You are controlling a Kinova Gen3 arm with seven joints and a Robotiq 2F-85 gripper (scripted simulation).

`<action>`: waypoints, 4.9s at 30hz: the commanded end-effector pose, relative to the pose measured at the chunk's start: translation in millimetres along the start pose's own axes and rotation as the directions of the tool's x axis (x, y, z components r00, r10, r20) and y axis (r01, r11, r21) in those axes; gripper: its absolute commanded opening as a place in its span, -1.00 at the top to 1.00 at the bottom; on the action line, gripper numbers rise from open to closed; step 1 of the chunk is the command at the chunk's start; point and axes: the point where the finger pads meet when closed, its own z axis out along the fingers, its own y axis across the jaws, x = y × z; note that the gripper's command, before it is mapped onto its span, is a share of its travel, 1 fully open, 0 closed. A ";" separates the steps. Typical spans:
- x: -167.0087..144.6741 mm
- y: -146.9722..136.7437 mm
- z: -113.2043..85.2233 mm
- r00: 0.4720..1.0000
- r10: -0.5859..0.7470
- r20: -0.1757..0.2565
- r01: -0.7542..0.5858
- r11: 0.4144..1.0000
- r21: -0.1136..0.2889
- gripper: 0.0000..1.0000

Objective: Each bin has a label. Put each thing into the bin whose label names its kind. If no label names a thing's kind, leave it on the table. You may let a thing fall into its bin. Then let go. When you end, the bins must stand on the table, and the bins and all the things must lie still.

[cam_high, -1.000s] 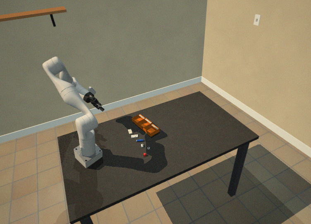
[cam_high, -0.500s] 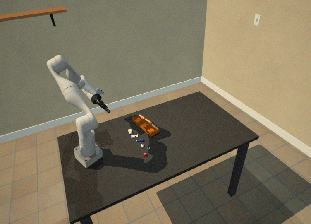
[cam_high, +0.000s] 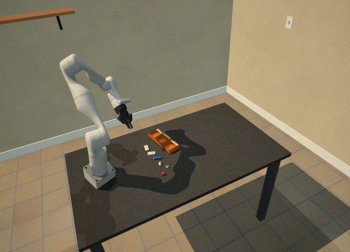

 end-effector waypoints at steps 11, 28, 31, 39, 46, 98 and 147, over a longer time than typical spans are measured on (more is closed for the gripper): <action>33.5 -9.8 31.5 0.866 0.442 0.232 -0.436 0.896 -0.080 0.82; 75.7 -13.4 68.3 0.330 0.886 0.324 -0.811 0.442 -0.383 0.82; 84.0 -12.8 74.9 0.172 0.938 0.300 -0.835 0.300 -0.461 0.82; 107.4 -8.9 92.5 -0.168 0.967 0.190 -0.795 -0.019 -0.607 0.82; 123.7 -4.3 104.0 -0.406 0.911 0.065 -0.682 -0.255 -0.686 0.82; 104.9 -141.9 183.6 -0.543 -0.391 -0.743 0.573 -0.820 0.013 0.82; 86.7 -155.7 206.1 0.462 -0.877 -0.131 0.643 0.230 0.730 0.82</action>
